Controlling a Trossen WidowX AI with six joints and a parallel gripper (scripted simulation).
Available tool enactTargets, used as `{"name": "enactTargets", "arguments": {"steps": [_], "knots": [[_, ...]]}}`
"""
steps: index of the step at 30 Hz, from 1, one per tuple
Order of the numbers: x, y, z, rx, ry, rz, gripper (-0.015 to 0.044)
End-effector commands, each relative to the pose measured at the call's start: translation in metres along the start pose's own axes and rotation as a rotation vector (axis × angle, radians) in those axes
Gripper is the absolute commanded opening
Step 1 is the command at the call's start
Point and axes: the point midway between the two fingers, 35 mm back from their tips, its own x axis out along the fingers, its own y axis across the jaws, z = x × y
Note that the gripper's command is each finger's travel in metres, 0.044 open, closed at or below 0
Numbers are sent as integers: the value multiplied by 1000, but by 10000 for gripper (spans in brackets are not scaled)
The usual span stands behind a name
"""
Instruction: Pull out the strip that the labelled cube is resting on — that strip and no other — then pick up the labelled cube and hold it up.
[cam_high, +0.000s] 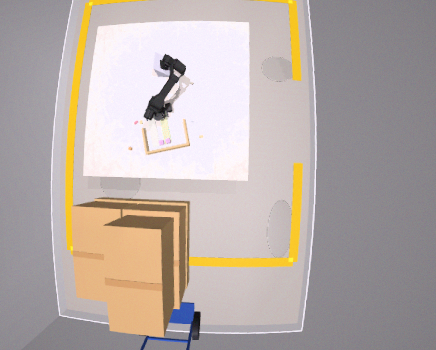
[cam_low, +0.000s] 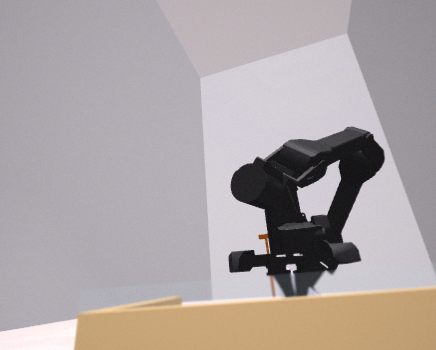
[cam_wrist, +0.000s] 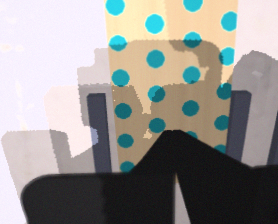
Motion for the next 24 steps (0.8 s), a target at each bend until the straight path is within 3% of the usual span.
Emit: {"name": "enactTargets", "arguments": {"steps": [1,24], "knots": [[0,0,0,5,-2,2,0],[3,0,0,5,-2,2,0]]}}
